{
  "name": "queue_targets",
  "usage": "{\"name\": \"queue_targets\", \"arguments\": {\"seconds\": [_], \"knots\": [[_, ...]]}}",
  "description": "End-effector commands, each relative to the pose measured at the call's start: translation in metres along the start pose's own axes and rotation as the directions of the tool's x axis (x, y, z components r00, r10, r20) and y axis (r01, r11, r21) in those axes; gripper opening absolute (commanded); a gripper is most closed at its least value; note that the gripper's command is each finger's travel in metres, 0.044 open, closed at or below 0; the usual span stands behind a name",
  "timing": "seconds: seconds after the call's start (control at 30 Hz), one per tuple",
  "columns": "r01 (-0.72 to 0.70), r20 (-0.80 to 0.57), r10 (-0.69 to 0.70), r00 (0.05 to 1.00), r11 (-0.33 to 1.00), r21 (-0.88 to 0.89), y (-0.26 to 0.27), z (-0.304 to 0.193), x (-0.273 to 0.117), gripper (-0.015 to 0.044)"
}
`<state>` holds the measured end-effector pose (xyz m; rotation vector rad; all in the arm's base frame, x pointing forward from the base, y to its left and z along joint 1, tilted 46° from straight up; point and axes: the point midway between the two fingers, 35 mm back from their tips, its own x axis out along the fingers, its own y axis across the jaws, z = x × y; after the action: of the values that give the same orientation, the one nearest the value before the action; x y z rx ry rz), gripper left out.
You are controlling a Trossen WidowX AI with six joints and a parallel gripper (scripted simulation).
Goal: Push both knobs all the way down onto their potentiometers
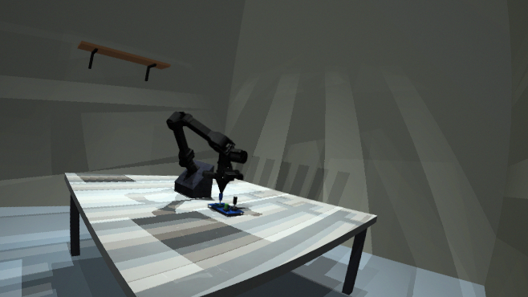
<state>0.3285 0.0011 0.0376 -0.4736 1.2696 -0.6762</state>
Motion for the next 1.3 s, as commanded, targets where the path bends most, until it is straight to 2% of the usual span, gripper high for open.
{"name": "queue_targets", "arguments": {"seconds": [0.0, 1.27], "knots": [[0.005, -0.003, -0.005, 1.0, 1.0, 0.0, -0.001, 0.0, 0.005, 0.0], [0.006, -0.003, -0.006, 1.0, 1.0, 0.0, -0.001, 0.0, 0.022, 0.0]]}}
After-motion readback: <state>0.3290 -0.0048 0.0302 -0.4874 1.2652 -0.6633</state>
